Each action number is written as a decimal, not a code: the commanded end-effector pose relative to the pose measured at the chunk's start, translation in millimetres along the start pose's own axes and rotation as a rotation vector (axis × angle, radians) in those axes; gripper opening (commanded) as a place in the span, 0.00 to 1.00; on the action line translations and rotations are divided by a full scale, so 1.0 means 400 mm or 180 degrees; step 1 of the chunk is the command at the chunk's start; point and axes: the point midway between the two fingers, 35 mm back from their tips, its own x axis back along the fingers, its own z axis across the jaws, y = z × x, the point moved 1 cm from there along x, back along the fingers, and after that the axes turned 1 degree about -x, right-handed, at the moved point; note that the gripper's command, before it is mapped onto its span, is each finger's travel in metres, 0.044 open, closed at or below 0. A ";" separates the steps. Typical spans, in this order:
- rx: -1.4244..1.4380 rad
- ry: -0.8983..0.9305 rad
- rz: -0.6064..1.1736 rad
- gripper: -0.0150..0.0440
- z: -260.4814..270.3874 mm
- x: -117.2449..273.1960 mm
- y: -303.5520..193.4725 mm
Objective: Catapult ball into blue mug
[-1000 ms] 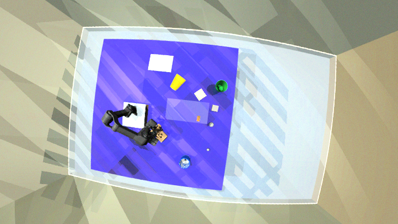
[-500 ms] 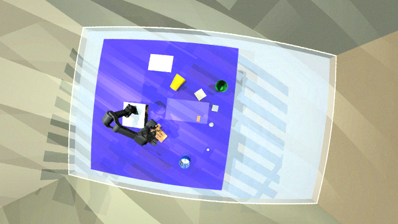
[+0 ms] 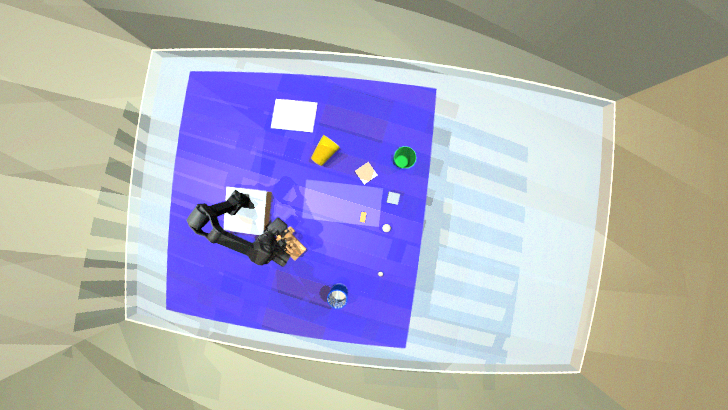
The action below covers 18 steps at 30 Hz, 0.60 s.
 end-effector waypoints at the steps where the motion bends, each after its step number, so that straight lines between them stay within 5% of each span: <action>1: 0.0000 0.0000 -0.0003 0.43 0.000 0.001 0.000; 7: 0.0001 0.0001 -0.0011 0.70 0.000 0.009 -0.001; 14: 0.0027 0.0025 -0.0266 1.00 -0.002 0.256 -0.099; 18: 0.0038 0.0012 -0.0253 1.00 -0.001 0.214 -0.065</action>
